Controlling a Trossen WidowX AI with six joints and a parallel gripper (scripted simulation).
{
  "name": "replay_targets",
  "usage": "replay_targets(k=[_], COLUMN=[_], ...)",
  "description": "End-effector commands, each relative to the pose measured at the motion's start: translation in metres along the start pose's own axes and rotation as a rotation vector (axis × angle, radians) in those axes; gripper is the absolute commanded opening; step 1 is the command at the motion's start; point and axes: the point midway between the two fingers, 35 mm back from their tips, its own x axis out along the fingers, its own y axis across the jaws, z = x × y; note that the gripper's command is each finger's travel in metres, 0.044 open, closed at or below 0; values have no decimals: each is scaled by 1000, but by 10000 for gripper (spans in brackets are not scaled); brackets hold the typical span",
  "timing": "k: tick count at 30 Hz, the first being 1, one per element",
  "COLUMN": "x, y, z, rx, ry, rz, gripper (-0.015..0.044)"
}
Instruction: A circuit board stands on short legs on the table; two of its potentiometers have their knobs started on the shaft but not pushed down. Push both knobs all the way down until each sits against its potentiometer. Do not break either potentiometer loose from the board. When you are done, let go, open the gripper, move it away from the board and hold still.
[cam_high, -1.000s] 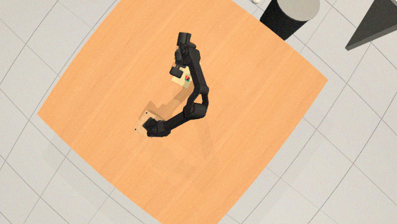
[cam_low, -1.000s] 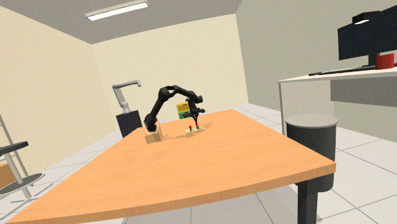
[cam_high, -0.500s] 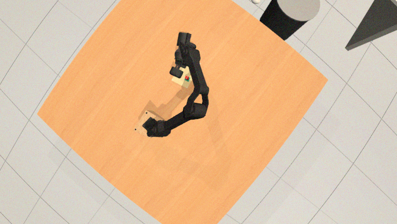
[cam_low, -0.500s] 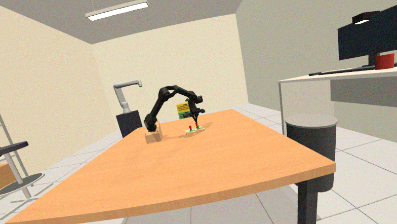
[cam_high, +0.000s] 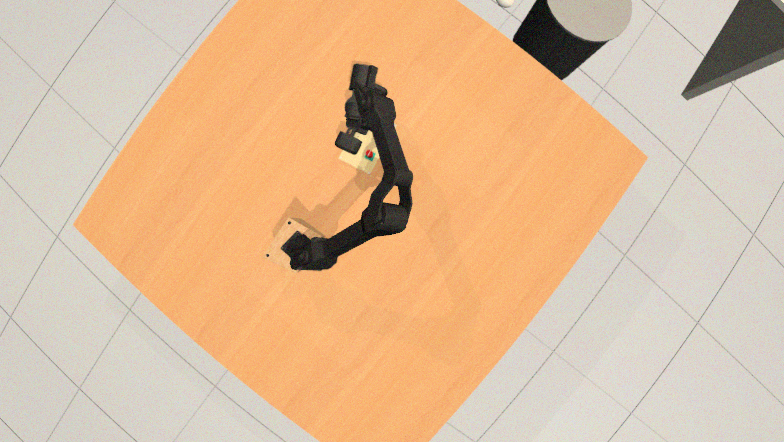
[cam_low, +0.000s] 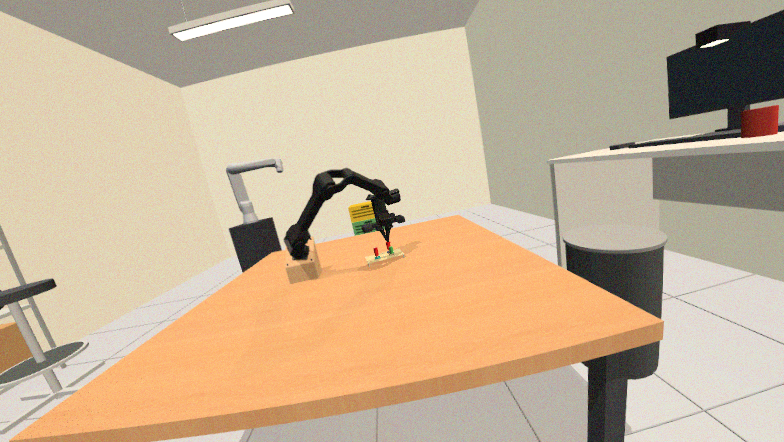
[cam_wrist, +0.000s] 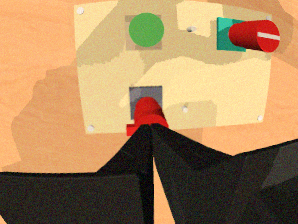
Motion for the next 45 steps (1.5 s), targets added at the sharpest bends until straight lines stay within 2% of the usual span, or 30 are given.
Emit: replay_targets(k=[1, 17, 44, 45], x=[18, 17, -23, -16], y=[1, 1, 2, -1], z=[4, 4, 3, 4], rx=[27, 27, 27, 20], ry=[0, 0, 2, -7], rz=[-24, -23, -23, -32], gripper=[0, 0, 0, 26])
